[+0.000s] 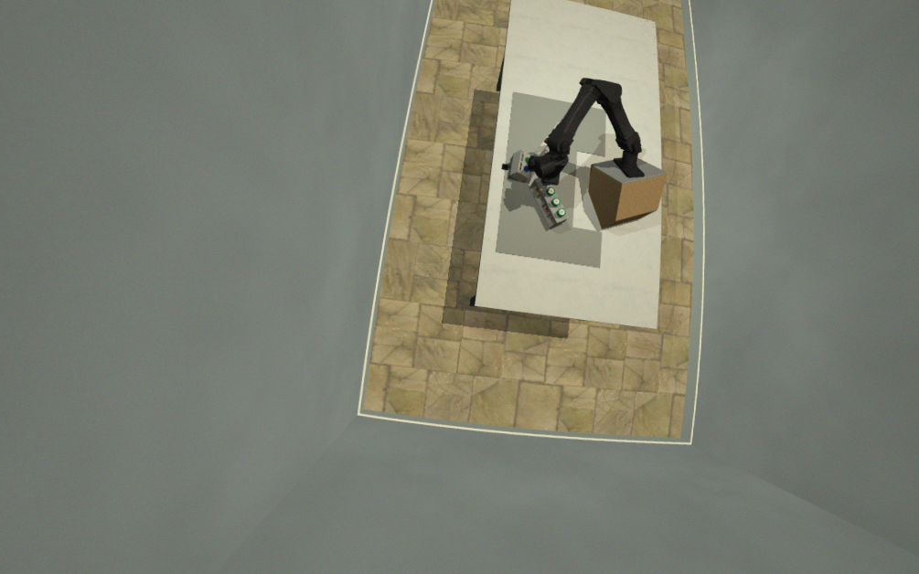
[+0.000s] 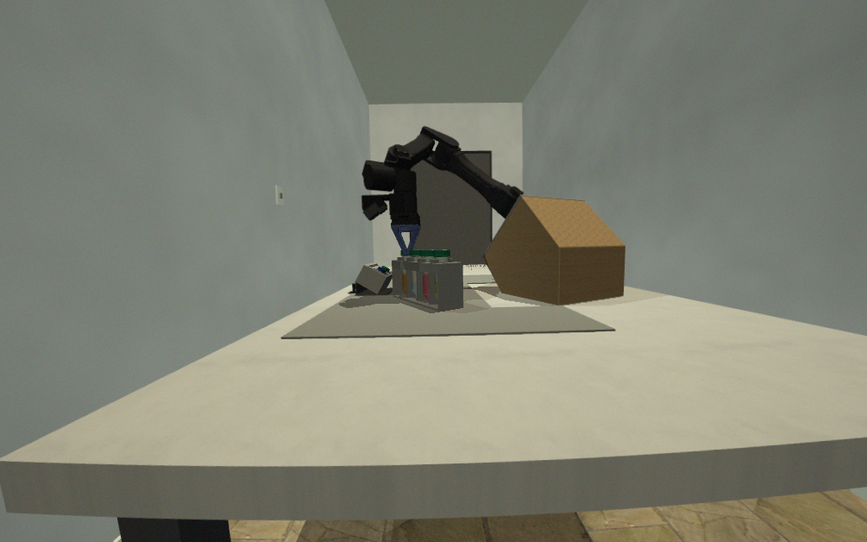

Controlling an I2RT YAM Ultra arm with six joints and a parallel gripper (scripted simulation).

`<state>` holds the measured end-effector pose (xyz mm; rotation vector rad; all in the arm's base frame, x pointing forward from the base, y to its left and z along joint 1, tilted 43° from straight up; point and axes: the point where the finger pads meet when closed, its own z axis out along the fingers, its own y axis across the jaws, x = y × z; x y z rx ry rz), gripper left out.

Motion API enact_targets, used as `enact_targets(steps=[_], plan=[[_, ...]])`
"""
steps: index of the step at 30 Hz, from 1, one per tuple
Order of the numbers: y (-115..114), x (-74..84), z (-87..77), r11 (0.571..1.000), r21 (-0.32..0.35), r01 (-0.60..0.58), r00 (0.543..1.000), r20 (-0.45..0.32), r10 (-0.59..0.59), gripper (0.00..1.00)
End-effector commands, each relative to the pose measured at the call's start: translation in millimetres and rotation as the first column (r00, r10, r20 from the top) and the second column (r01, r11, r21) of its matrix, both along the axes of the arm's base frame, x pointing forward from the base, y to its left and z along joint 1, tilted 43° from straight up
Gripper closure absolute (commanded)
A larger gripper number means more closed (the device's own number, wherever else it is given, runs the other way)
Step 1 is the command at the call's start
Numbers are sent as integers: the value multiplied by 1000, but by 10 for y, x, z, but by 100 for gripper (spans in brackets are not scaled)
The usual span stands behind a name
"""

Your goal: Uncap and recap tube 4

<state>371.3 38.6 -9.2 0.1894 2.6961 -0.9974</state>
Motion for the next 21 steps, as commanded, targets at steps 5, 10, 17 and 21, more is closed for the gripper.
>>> enact_targets(steps=[5,10,17,21], plan=[[97,16,89,984,79,157,968,187,-169,100],[62,15,39,984,71,164,970,171,-174,51],[62,15,39,984,71,164,970,171,-174,51],[62,15,39,984,71,164,970,171,-174,51]])
